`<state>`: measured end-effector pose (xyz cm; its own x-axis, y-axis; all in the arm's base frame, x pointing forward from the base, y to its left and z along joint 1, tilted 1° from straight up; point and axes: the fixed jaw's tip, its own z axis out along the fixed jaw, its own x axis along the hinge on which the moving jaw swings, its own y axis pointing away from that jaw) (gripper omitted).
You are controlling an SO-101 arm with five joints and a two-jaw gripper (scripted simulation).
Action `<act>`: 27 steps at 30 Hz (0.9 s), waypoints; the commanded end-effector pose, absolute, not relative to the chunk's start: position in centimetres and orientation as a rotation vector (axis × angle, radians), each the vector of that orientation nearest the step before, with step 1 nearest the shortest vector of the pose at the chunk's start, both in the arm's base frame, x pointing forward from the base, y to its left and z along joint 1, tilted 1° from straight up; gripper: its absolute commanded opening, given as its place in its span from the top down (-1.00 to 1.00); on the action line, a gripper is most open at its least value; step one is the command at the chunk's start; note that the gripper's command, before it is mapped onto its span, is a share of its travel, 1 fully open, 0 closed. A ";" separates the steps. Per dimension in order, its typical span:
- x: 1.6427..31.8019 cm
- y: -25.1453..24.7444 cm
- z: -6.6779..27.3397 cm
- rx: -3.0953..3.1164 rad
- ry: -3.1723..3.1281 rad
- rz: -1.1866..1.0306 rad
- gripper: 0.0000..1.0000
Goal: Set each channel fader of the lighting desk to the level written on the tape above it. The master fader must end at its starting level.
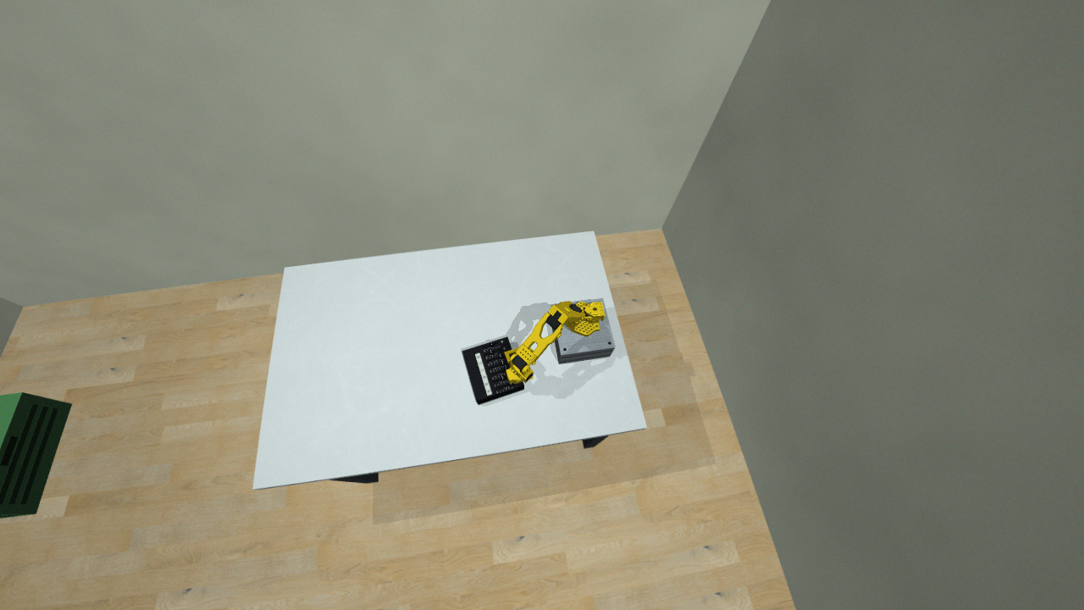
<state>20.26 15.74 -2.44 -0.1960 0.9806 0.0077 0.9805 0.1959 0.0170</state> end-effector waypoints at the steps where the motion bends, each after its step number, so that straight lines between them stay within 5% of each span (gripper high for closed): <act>1: 20.3 15.5 -2.7 1.989 2.431 0.003 1.00; 27: 20.8 15.4 -2.7 1.989 2.431 0.003 1.00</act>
<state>20.78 15.69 -2.42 -0.2002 0.9797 0.0074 0.9796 0.2001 0.0173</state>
